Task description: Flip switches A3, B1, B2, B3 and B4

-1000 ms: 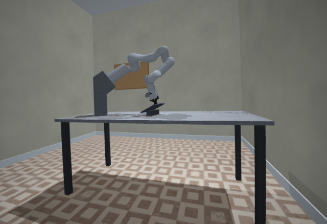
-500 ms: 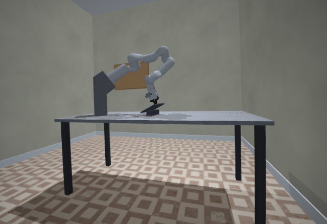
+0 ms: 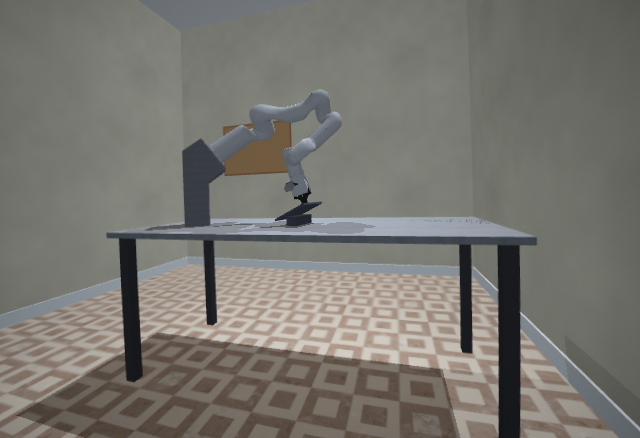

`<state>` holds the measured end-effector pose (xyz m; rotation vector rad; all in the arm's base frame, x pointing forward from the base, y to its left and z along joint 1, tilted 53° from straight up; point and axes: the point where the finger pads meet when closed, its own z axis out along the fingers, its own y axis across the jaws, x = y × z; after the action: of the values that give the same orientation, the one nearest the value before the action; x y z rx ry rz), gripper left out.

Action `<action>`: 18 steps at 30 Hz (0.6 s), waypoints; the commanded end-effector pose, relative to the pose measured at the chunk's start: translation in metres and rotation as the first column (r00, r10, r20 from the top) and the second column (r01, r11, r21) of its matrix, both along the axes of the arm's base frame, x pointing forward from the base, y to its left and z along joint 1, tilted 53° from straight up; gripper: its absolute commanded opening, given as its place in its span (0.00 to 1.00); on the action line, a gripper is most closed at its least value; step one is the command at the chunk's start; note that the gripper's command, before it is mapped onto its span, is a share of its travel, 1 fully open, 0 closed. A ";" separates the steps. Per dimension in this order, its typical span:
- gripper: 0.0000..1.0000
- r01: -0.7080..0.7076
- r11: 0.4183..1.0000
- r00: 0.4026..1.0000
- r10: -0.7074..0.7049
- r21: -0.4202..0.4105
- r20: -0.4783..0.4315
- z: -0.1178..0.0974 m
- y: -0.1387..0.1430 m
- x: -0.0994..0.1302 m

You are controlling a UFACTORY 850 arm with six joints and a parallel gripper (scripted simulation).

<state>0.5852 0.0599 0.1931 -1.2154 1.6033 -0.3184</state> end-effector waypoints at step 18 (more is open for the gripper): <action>0.00 0.000 1.000 1.000 0.000 0.000 0.000 0.012 -0.010 -0.024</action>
<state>0.5652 0.0514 0.2029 -1.2153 1.6034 -0.3185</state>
